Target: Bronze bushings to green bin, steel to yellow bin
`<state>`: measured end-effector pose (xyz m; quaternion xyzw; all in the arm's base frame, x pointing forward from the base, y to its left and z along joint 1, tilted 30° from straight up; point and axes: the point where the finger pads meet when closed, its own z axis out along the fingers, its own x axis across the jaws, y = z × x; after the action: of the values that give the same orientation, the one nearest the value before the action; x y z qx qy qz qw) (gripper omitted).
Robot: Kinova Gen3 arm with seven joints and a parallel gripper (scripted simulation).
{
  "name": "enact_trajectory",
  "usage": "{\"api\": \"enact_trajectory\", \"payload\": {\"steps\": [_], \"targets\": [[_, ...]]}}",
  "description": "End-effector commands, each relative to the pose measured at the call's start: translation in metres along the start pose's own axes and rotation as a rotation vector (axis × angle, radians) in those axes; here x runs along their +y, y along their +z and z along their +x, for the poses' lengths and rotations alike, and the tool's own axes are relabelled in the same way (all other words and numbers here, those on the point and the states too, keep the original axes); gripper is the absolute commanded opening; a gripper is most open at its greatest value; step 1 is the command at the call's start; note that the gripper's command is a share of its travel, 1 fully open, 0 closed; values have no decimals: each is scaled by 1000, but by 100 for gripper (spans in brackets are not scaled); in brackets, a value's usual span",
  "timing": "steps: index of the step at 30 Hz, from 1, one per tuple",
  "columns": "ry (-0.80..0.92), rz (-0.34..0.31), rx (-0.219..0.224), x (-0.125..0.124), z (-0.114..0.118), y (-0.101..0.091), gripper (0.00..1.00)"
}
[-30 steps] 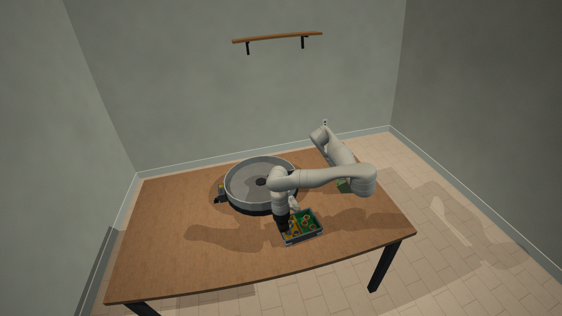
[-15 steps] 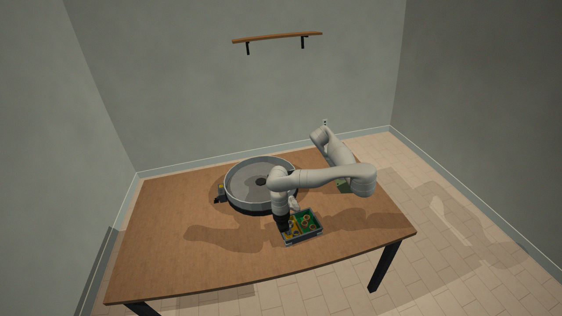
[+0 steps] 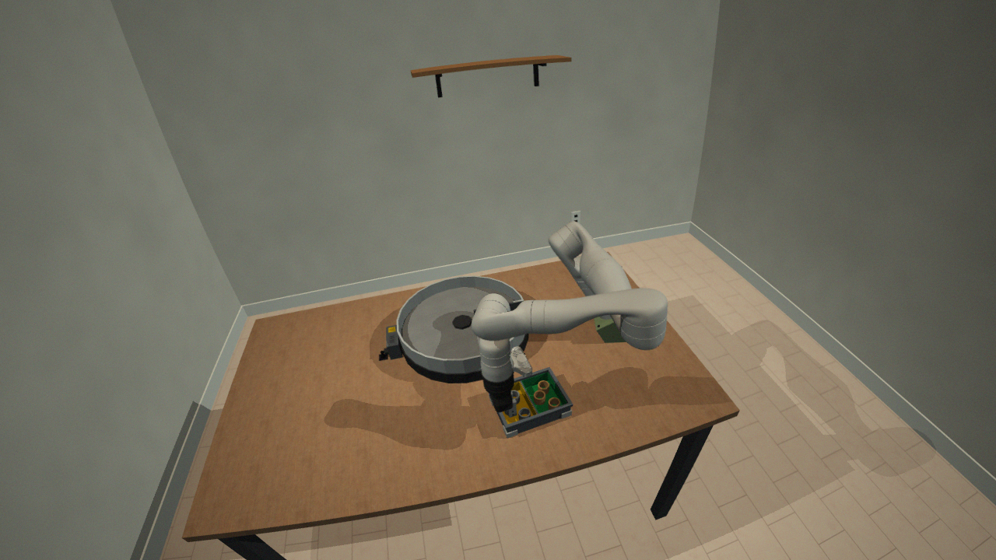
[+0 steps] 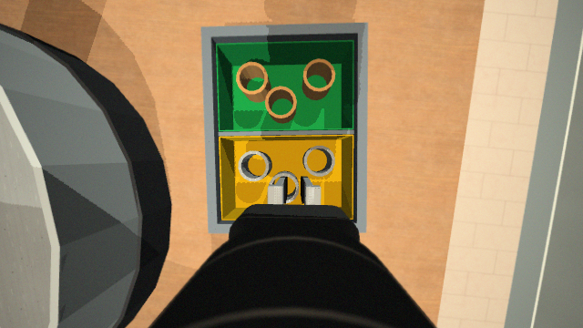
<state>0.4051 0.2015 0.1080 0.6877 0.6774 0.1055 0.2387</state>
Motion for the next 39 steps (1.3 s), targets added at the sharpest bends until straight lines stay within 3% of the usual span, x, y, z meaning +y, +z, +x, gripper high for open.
{"api": "enact_trajectory", "payload": {"steps": [1, 39], "targets": [[0, -1, 1, 0, 0, -1, 42], [0, -1, 1, 0, 1, -10, 42]]}}
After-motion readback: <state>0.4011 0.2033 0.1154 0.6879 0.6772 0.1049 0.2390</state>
